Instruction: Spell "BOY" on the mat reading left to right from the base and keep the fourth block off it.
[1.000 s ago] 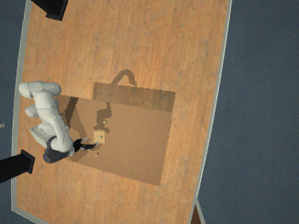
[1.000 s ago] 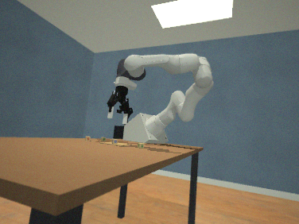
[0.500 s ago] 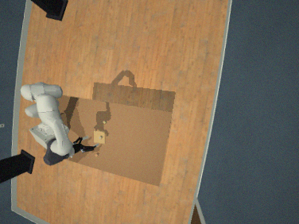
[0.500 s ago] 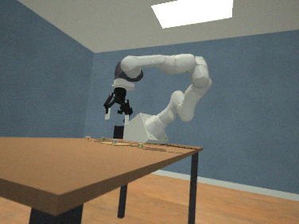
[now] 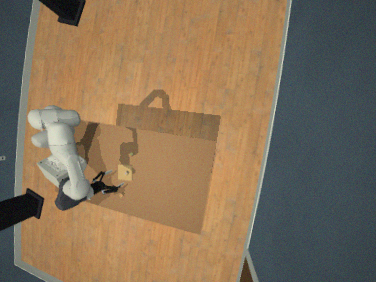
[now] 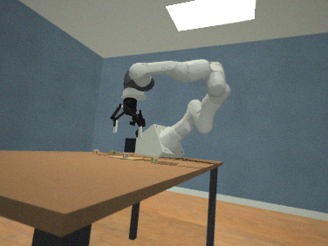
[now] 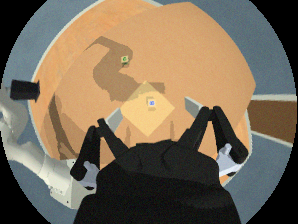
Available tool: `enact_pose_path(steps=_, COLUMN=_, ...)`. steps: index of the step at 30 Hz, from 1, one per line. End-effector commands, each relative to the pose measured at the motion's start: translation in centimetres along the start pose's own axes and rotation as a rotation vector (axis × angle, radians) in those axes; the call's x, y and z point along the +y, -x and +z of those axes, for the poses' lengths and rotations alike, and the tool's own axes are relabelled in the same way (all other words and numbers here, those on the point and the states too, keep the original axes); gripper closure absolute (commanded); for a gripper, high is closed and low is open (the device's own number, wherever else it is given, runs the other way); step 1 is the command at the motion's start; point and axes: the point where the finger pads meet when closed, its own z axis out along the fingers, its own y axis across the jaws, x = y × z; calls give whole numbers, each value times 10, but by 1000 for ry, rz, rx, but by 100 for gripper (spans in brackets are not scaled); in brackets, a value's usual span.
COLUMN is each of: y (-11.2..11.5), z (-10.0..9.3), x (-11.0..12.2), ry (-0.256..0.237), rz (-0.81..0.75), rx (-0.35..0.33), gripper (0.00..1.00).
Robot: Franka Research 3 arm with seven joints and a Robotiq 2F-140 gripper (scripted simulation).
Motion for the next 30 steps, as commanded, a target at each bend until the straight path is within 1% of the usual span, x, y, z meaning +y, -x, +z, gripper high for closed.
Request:
enact_pose_path(steps=1, y=-4, z=2, x=1, ry=-2, rz=136, rx=32, gripper=0)
enact_pose_path(steps=6, y=-4, z=4, x=2, ry=-3, rz=214, rx=59, gripper=0)
enact_pose_path(steps=12, y=-5, z=5, x=2, ry=-4, rz=258, rx=75, gripper=0)
enact_pose_path(steps=30, y=-5, z=5, x=2, ry=-4, rz=263, rx=77, gripper=0)
